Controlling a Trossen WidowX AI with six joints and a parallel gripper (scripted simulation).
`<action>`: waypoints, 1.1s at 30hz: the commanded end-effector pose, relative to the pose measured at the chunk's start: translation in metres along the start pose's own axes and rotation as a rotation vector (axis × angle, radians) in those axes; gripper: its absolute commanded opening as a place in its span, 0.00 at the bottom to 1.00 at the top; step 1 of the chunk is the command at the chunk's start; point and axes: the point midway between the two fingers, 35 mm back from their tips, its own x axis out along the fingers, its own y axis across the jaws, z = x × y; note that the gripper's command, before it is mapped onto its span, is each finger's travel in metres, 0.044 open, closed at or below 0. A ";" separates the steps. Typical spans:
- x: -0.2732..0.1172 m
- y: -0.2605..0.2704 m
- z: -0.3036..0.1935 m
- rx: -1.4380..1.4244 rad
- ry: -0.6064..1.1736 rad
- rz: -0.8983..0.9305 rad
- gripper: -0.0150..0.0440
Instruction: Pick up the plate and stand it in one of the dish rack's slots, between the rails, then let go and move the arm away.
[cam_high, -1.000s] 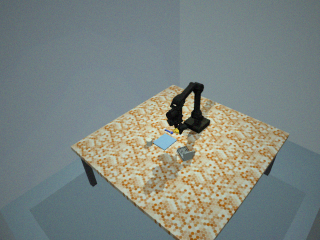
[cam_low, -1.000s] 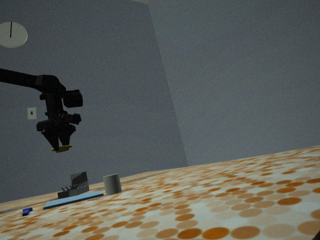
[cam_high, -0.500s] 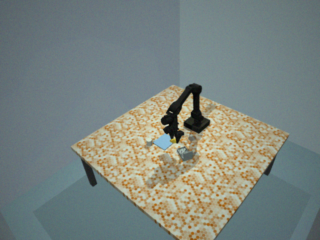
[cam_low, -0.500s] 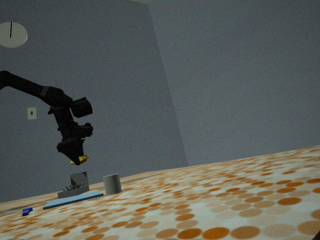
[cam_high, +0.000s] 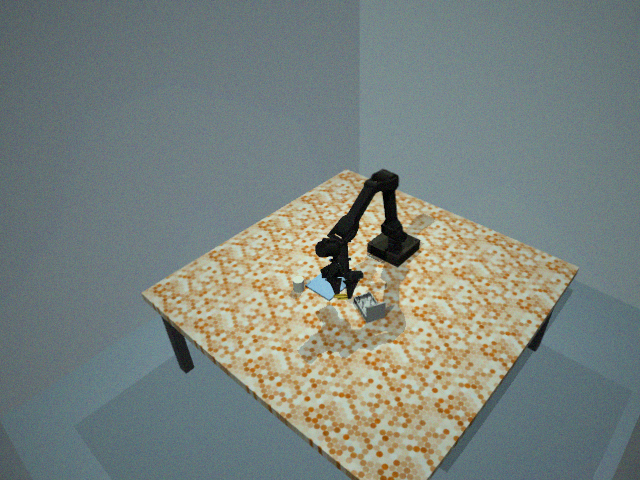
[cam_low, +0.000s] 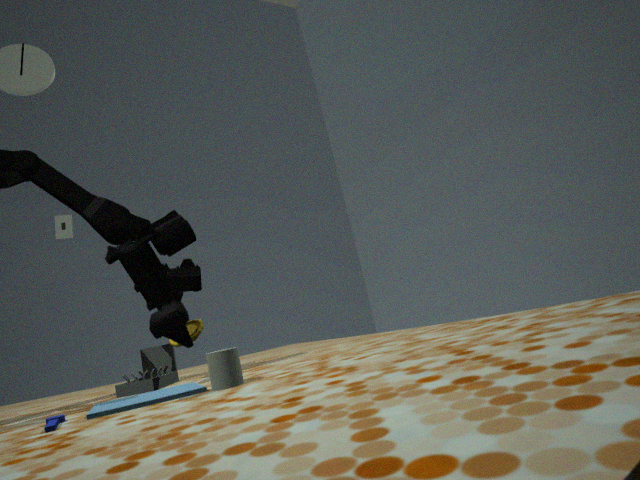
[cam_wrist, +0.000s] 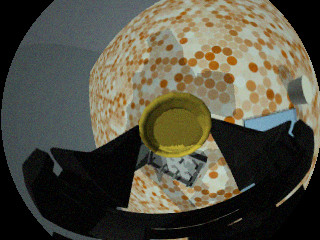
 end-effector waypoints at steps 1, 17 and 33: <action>0.009 -0.005 -0.001 -0.035 -0.022 0.047 0.25; 0.029 -0.012 0.003 -0.235 -0.194 0.273 0.25; 0.025 -0.016 -0.014 -0.486 -0.373 0.463 0.25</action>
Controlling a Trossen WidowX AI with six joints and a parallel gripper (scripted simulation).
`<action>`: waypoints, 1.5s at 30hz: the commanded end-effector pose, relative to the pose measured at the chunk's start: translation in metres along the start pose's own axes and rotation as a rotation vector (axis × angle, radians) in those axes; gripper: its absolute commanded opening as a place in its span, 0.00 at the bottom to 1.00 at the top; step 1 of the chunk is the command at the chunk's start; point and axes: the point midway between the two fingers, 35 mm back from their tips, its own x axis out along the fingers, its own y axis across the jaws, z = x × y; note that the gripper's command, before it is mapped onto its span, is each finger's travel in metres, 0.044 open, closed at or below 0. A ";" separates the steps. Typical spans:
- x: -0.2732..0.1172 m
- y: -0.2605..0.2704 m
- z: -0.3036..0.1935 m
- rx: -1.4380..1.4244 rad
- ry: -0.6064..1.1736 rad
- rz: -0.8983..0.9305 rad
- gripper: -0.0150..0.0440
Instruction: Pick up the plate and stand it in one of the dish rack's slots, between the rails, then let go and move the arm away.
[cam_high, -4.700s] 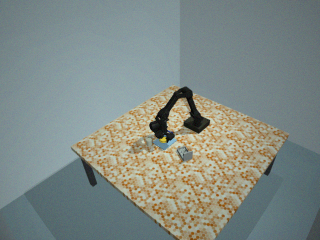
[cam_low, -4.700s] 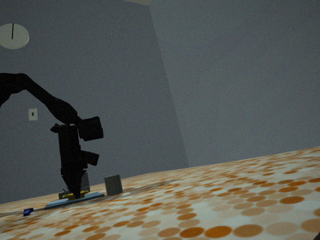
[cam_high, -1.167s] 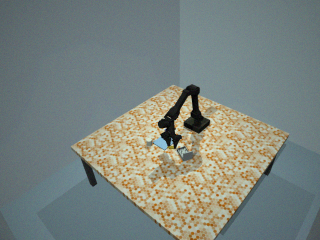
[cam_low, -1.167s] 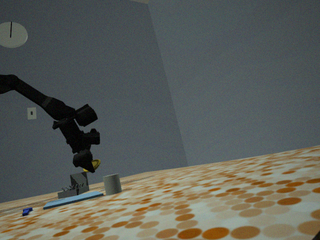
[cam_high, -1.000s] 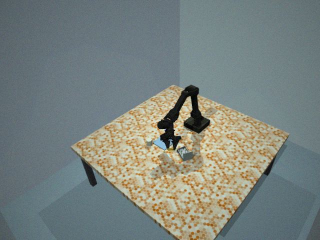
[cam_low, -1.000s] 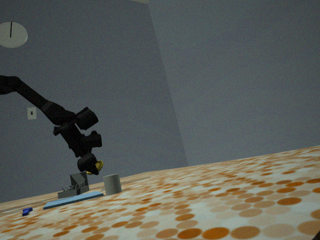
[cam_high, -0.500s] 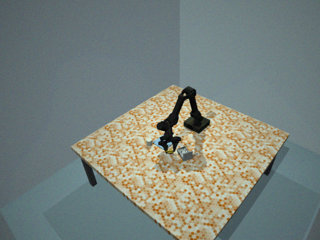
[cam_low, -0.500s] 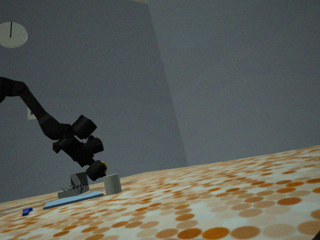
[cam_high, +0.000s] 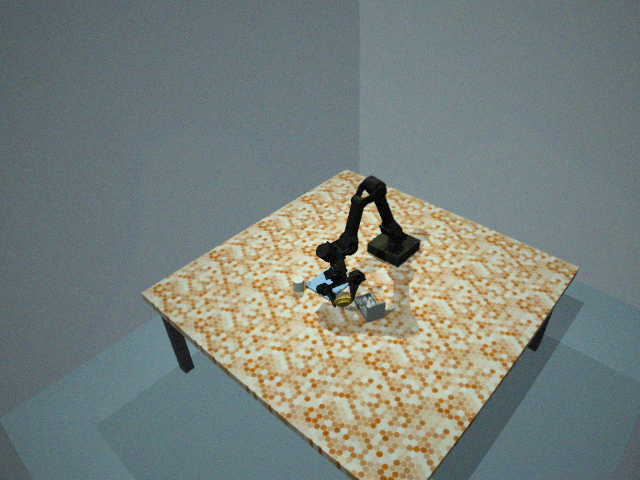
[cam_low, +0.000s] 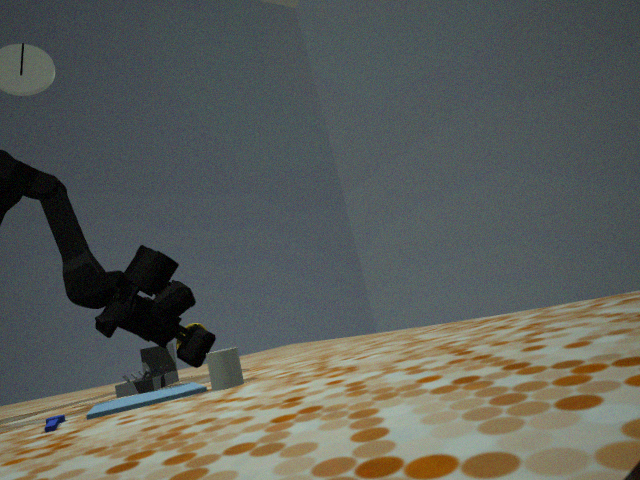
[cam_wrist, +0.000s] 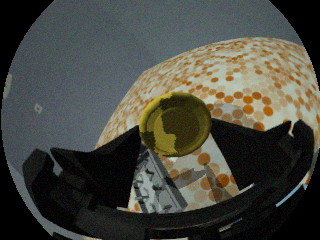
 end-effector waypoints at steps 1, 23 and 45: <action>-0.004 0.003 -0.007 -0.052 -0.027 0.041 0.25; -0.043 0.045 -0.037 -0.479 -0.216 0.274 0.25; -0.052 0.059 -0.064 -0.639 -0.254 0.345 0.25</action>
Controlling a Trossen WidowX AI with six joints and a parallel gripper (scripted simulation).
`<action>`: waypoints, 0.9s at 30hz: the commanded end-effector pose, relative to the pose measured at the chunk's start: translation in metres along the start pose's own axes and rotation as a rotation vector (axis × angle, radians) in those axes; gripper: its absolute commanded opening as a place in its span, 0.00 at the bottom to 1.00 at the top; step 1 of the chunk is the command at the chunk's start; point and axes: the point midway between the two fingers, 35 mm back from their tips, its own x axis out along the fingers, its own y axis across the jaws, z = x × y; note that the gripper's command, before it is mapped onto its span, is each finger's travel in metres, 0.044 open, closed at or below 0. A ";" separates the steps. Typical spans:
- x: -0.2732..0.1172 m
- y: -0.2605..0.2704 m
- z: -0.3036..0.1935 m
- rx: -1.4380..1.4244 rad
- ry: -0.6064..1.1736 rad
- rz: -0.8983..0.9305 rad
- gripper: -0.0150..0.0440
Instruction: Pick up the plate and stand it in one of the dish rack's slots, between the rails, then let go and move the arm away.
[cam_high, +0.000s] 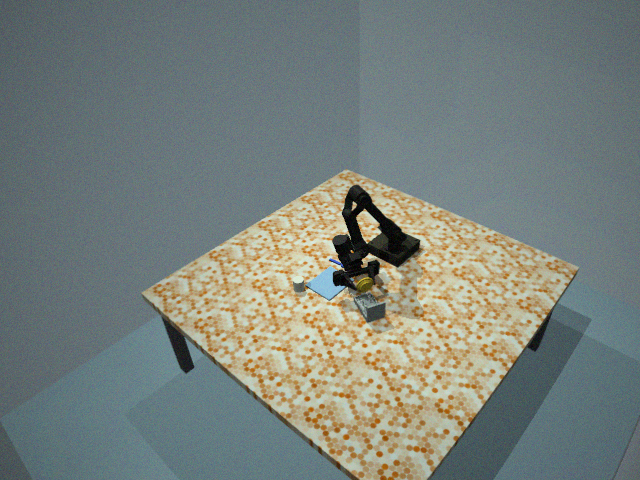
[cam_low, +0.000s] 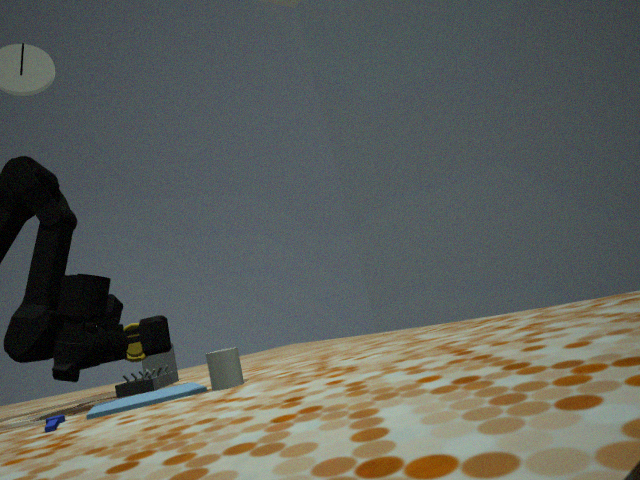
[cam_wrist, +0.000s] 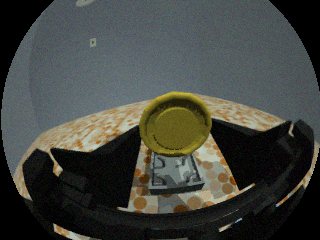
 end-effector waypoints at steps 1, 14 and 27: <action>0.002 0.001 -0.010 -0.007 0.005 0.004 0.25; 0.004 0.003 -0.038 -0.002 0.017 0.009 0.25; 0.004 0.004 -0.035 0.010 0.017 0.006 0.34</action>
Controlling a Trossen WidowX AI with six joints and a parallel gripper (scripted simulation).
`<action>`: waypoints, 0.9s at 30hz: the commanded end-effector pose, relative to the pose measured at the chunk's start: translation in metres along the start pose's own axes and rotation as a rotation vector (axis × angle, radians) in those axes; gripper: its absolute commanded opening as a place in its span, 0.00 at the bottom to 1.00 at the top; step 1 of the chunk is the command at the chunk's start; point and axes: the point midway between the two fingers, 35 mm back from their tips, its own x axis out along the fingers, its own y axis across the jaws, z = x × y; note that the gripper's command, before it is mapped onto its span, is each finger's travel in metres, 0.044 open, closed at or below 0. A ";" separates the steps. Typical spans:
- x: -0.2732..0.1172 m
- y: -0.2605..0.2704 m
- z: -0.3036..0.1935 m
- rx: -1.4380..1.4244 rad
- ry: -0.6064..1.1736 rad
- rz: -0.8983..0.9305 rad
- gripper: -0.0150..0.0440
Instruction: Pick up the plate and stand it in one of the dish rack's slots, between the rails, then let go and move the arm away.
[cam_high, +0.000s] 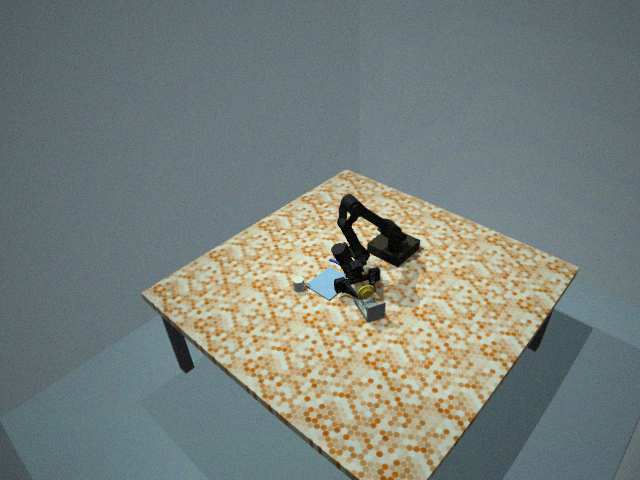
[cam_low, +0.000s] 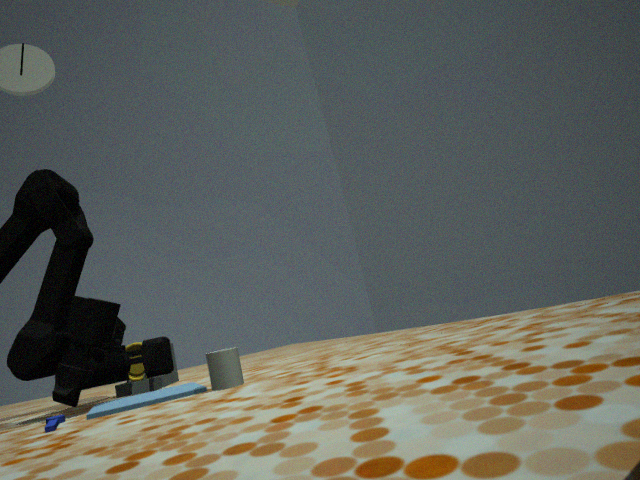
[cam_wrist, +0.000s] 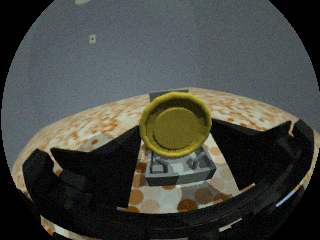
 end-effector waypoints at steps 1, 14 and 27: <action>0.000 0.000 0.000 0.000 0.000 0.000 0.39; 0.000 0.000 0.000 0.000 0.000 0.000 0.93; -0.001 -0.008 0.067 -0.001 -0.017 -0.006 0.93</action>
